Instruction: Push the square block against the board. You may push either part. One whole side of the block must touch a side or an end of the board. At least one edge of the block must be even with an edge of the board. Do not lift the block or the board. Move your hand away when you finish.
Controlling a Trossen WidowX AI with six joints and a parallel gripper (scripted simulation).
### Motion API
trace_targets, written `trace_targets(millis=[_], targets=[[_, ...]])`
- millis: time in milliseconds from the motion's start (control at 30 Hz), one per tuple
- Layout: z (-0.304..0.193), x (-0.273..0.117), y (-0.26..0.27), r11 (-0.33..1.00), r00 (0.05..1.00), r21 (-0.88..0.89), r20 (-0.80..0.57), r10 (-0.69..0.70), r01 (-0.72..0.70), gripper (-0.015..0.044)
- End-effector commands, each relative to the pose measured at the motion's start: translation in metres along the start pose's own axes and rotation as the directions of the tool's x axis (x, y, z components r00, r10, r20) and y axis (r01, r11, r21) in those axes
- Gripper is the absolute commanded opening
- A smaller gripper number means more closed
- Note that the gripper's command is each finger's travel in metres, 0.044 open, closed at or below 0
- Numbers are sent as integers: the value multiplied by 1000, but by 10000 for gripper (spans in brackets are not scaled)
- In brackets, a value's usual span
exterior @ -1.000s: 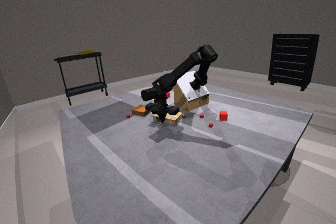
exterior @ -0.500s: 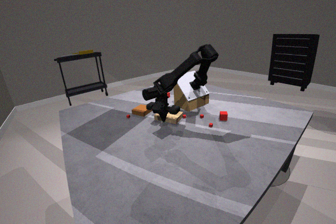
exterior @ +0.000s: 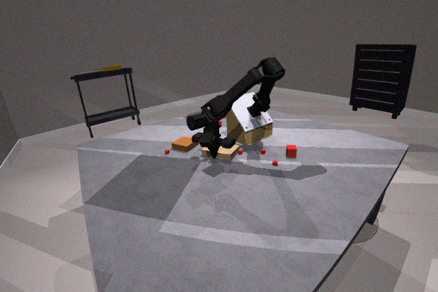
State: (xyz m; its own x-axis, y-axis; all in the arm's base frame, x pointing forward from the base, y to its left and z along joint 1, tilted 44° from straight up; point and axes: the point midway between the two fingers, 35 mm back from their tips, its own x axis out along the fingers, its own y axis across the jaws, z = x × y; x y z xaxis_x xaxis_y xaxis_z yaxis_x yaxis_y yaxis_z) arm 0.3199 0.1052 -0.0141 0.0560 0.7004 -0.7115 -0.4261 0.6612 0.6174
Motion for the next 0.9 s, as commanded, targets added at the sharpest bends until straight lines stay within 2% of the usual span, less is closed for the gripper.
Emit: trace_targets(millis=[0,867], targets=[[0,3,1,1000,1000,5,-16,2,-2,0],[42,3,0,1000,1000,4,-14,2,-2,0]])
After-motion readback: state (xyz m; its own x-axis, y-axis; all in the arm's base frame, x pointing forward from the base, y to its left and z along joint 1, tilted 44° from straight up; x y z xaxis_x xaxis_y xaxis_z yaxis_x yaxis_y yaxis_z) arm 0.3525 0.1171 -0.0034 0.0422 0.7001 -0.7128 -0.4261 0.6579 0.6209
